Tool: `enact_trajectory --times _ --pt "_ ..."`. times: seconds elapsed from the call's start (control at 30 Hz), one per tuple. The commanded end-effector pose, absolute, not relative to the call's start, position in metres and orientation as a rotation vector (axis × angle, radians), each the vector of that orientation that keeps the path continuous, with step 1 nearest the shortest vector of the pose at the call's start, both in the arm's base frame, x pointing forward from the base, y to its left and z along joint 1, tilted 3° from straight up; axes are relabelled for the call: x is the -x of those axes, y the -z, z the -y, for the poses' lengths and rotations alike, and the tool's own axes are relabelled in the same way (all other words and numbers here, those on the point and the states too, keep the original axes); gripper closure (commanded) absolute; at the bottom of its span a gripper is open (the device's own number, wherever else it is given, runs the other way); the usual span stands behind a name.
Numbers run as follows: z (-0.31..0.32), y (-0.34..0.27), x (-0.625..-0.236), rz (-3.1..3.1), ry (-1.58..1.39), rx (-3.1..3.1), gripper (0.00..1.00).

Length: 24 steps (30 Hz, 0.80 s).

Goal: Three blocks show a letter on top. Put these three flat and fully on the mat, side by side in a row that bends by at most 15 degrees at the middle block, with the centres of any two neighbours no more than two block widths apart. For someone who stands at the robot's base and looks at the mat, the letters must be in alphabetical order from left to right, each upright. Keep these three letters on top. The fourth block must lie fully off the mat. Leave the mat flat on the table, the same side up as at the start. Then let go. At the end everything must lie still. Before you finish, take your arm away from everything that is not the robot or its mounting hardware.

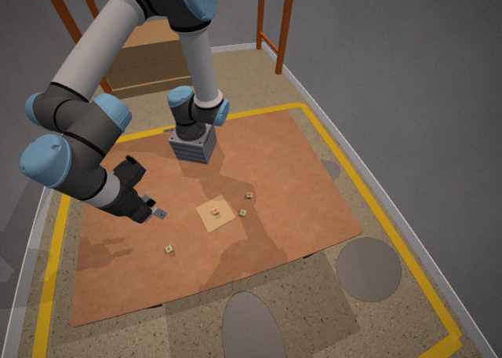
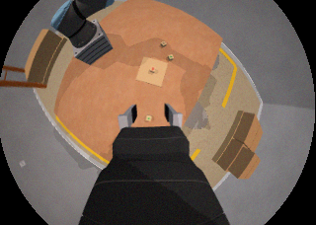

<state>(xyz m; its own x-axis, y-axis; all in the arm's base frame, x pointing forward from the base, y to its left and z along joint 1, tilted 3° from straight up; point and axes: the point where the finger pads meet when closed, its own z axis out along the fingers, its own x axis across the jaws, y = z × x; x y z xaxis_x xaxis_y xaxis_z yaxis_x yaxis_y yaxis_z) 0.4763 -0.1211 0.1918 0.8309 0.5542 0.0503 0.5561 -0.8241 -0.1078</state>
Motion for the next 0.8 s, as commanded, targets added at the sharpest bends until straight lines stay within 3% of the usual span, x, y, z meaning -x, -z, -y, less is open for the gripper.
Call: enact_trajectory --times 0.0,0.77 --pt "0.121 -0.192 -0.477 0.881 0.027 2.894 0.0" --pt "0.107 -0.181 -0.48 0.893 0.024 2.884 0.0"
